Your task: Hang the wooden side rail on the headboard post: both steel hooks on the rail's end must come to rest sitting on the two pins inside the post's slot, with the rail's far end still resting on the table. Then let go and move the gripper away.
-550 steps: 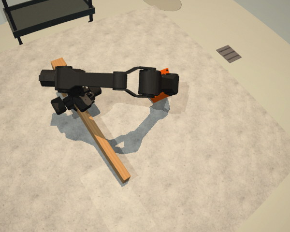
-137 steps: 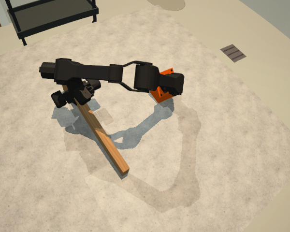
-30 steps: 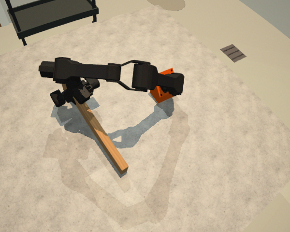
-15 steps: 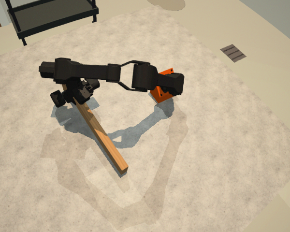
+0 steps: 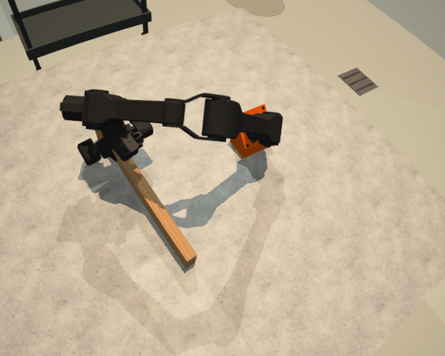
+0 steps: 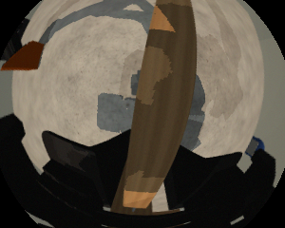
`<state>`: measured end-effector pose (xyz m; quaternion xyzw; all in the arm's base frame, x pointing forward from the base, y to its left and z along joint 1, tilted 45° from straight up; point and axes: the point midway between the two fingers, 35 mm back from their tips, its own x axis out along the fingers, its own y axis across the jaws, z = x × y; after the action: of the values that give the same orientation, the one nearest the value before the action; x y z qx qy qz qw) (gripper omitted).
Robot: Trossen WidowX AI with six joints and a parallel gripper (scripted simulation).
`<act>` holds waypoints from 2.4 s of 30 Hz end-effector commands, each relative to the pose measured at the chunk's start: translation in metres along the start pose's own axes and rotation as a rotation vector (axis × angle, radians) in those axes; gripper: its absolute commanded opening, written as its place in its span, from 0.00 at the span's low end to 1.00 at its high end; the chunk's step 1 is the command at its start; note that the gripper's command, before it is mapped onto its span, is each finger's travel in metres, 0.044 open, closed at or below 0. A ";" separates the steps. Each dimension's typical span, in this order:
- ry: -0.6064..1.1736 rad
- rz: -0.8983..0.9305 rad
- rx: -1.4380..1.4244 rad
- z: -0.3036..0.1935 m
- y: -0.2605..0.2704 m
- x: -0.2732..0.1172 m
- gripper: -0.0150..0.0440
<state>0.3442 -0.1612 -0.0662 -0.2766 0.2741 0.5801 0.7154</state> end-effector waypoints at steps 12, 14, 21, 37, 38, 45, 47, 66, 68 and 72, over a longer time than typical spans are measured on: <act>0.007 -0.003 0.004 -0.003 0.000 0.001 0.25; 0.007 -0.003 0.004 -0.003 0.000 0.002 0.25; 0.007 -0.003 0.004 -0.003 0.000 0.003 0.25; 0.000 -0.001 0.002 -0.001 0.001 0.004 0.30; 0.000 -0.001 0.002 -0.001 0.001 0.004 0.34; 0.000 -0.001 0.002 -0.001 0.001 0.004 0.65; 0.000 -0.001 0.002 -0.001 0.001 0.004 0.74; 0.007 -0.002 0.005 0.023 0.000 -0.036 1.00; 0.006 -0.002 0.005 0.029 0.000 -0.036 1.00; 0.006 -0.002 0.005 0.029 0.000 -0.036 1.00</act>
<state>0.3414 -0.1665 -0.0229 -0.2801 0.2764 0.5798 0.7134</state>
